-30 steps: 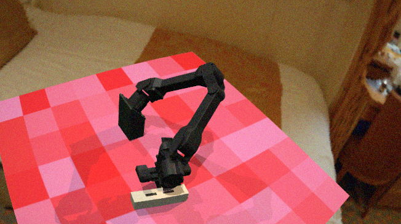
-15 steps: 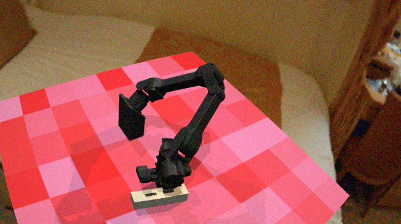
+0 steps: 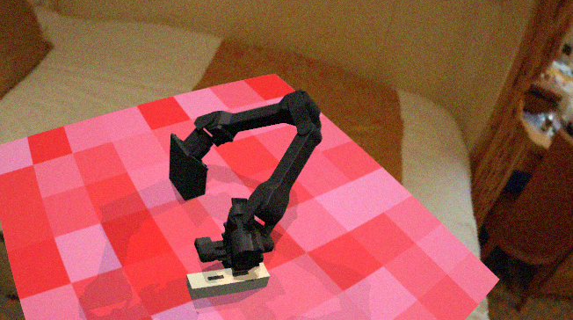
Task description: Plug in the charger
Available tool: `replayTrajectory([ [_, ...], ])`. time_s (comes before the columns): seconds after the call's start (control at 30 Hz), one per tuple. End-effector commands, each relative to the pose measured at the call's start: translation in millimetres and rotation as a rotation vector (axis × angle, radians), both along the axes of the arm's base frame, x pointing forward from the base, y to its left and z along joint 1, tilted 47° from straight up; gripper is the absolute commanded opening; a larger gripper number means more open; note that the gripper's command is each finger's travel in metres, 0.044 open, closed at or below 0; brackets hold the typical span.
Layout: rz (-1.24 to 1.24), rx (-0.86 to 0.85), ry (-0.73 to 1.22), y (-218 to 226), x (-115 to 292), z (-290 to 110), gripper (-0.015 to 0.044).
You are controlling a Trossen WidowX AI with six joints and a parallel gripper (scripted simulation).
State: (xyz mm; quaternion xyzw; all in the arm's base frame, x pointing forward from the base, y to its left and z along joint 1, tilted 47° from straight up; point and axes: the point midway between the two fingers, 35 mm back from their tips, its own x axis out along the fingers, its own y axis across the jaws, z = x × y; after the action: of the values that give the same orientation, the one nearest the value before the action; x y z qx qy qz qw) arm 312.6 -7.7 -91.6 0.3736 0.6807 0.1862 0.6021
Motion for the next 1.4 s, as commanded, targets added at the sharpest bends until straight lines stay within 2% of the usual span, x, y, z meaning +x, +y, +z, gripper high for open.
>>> replayTrajectory([
  [0.0, -0.005, 0.003, 0.005, 0, 0, 0, 0.0000],
  [1.37, -0.005, 0.003, 0.004, -3, 12, -1, 0.0000],
])
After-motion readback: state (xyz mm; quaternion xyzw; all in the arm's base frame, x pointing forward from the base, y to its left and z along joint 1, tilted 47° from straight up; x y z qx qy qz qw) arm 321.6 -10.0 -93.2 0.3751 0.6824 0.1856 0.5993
